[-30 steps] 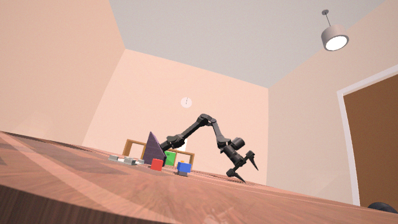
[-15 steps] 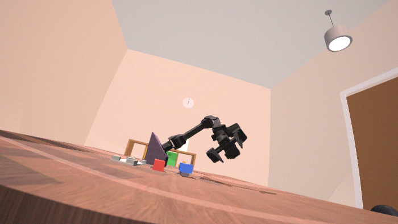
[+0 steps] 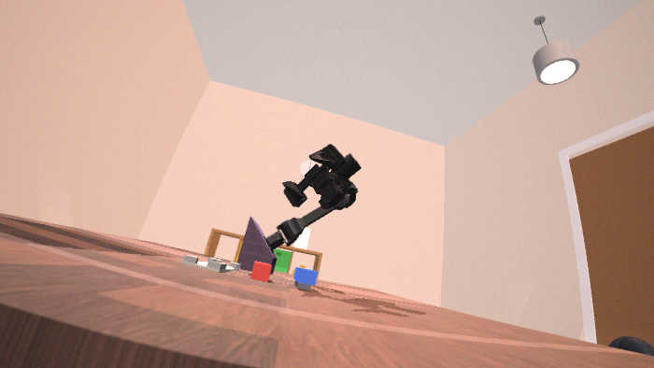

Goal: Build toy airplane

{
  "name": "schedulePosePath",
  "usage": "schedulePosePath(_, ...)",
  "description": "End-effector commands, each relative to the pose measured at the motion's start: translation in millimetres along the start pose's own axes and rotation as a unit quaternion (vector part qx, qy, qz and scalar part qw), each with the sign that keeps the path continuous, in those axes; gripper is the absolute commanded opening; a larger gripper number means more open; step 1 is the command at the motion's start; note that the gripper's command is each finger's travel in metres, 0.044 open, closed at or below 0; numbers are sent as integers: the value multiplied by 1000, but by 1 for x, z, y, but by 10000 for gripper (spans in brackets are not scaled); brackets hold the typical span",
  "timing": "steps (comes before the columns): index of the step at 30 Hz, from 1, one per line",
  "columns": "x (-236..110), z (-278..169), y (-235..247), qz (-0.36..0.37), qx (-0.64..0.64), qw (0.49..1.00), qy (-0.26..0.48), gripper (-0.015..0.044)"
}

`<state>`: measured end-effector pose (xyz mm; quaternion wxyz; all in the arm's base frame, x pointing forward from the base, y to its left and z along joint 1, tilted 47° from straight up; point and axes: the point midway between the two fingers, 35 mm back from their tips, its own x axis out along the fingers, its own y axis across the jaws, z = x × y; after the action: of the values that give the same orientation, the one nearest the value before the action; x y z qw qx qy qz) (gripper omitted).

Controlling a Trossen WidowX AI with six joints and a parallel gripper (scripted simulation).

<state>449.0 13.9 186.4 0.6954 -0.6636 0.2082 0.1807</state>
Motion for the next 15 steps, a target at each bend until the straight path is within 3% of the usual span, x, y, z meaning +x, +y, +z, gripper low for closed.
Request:
schedulePosePath(1,7,-69,16,38,15,996,78,440)
schedulePosePath(8,-6,-184,59,122,37,972,198,440)
schedulePosePath(15,-48,-286,118,220,78,927,295,440)
